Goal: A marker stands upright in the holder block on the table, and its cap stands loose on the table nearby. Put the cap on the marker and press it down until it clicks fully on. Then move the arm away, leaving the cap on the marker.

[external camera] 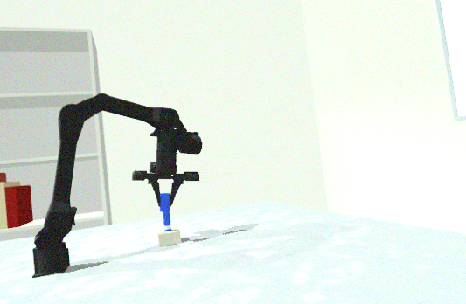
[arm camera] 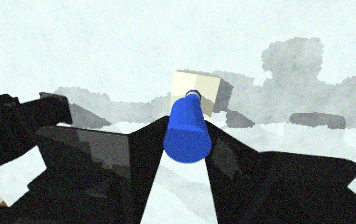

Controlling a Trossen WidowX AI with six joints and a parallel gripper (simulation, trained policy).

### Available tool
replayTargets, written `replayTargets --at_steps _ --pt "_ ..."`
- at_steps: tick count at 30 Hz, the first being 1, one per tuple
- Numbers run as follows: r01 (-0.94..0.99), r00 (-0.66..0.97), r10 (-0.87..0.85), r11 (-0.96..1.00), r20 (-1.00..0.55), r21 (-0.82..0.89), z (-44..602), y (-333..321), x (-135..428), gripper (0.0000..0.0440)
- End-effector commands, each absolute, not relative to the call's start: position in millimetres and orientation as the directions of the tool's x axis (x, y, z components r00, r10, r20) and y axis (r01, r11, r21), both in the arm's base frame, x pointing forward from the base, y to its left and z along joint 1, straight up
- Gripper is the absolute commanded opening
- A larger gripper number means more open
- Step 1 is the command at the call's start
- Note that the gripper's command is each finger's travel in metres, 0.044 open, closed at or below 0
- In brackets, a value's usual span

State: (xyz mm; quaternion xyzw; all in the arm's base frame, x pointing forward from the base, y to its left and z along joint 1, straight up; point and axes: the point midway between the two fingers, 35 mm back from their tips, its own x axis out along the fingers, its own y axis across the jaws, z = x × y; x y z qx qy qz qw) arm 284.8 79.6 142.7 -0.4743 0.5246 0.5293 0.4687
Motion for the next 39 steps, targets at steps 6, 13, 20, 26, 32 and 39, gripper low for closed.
replayTargets --at_steps 6,13,20,26,32,39 --pt "-0.988 -0.149 0.008 -0.035 -0.989 0.148 121 80 281 0.0032" --pt "-0.986 -0.157 0.011 -0.058 -0.988 0.156 106 80 280 0.0031" --pt "-0.985 -0.149 0.009 -0.093 -0.989 0.148 94 81 280 0.0038" --pt "-0.983 -0.142 0.003 -0.12 -0.99 0.14 86 81 280 0.0046" --pt "-0.98 -0.137 -0.007 -0.148 -0.991 0.136 78 81 278 0.008" --pt "-0.975 -0.124 -0.013 -0.181 -0.992 0.125 77 79 277 0.0099"
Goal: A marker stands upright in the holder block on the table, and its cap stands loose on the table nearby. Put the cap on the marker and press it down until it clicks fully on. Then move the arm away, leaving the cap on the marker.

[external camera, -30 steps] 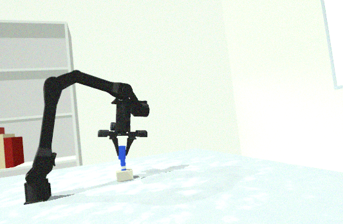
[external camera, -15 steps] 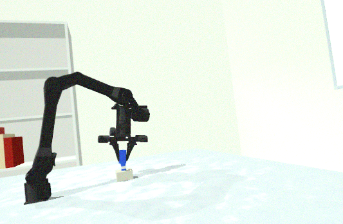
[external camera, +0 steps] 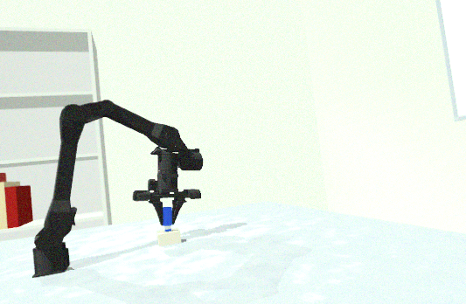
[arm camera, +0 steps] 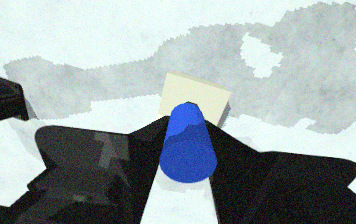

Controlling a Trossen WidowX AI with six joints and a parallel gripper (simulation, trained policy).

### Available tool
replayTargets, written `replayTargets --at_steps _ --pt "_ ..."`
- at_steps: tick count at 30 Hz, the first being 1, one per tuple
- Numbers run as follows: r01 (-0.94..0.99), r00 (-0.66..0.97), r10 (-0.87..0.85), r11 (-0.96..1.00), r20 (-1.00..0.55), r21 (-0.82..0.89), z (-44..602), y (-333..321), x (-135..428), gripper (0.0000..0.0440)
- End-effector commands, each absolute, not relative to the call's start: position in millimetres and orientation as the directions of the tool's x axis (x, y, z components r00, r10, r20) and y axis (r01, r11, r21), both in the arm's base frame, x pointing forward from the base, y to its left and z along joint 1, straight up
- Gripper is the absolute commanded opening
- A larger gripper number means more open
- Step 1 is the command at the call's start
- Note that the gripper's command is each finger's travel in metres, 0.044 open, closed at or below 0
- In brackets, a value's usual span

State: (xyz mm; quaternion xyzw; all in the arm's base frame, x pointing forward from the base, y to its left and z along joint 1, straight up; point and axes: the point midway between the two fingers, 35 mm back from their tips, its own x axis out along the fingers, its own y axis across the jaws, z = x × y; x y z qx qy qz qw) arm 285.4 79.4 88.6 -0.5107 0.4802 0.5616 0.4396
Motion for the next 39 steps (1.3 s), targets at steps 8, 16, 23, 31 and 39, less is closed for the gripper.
replayTargets --at_steps 8,16,23,31,39 --pt "-0.971 -0.101 -0.021 -0.216 -0.995 0.103 76 77 279 0.0117" --pt "-0.965 -0.083 -0.026 -0.249 -0.996 0.087 76 74 280 0.0135" --pt "-0.958 -0.091 -0.019 -0.272 -0.996 0.092 78 74 274 0.0178" --pt "-0.954 -0.09 0.007 -0.287 -0.996 0.085 81 76 267 0.0355" --pt "-0.952 -0.025 0.037 -0.306 -0.999 0.012 95 80 270 0.044"
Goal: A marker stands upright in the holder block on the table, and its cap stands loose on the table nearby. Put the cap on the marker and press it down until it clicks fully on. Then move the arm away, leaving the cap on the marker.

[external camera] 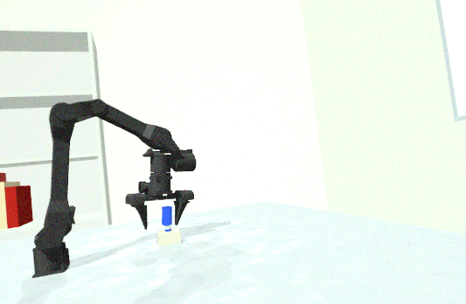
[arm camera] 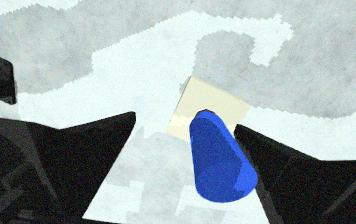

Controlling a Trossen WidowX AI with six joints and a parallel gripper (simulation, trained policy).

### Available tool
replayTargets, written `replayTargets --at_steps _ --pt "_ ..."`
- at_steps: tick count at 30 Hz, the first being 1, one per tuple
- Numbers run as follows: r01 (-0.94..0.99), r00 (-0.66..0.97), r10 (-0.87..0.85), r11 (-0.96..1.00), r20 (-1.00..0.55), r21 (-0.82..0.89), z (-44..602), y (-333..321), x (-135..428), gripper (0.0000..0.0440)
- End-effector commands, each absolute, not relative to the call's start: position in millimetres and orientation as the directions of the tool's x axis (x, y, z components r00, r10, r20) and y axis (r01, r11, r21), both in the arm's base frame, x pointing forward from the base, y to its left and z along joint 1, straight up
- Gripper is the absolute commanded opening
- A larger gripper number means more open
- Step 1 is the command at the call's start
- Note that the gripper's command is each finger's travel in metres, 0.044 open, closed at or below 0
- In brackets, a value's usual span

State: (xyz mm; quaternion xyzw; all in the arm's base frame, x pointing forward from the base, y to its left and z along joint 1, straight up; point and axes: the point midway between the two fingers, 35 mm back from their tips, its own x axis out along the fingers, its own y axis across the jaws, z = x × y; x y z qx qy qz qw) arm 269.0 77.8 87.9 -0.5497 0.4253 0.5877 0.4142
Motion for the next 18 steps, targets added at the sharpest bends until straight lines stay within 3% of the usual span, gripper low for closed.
replayTargets --at_steps 1,18 --pt "-0.952 -0.017 0.04 -0.307 -0.999 0.003 98 80 270 0.044" --pt "-0.932 0.09 0.096 -0.342 -0.991 -0.118 151 84 275 0.044"
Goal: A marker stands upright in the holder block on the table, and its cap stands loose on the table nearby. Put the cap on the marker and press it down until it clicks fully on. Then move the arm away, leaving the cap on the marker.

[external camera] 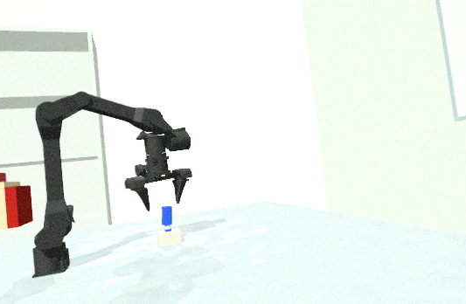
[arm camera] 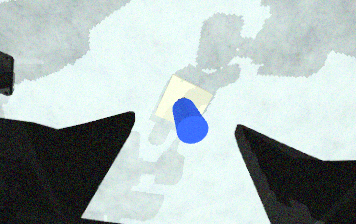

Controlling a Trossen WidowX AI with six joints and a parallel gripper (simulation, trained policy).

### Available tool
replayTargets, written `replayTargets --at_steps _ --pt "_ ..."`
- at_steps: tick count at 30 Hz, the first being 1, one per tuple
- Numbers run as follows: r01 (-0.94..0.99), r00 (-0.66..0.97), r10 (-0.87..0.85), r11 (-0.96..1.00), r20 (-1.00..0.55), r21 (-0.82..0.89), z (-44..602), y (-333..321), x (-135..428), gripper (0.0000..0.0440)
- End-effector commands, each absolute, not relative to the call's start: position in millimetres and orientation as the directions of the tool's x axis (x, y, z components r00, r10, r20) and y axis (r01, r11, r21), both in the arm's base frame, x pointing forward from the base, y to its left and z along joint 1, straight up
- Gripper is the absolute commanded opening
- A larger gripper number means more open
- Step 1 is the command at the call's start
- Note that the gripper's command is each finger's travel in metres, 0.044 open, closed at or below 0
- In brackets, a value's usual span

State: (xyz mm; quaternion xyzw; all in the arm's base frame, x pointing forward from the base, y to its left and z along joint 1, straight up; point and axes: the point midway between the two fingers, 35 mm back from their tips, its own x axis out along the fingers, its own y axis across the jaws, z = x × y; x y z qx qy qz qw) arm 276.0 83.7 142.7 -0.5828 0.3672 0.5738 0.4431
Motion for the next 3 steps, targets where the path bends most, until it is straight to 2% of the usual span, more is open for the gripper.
replayTargets --at_steps 1,3 --pt "-0.932 0.094 0.098 -0.342 -0.991 -0.122 153.5 84.3 275.0 0.0439" --pt "-0.931 0.1 0.103 -0.34 -0.99 -0.13 157.6 84.0 274.0 0.0433"
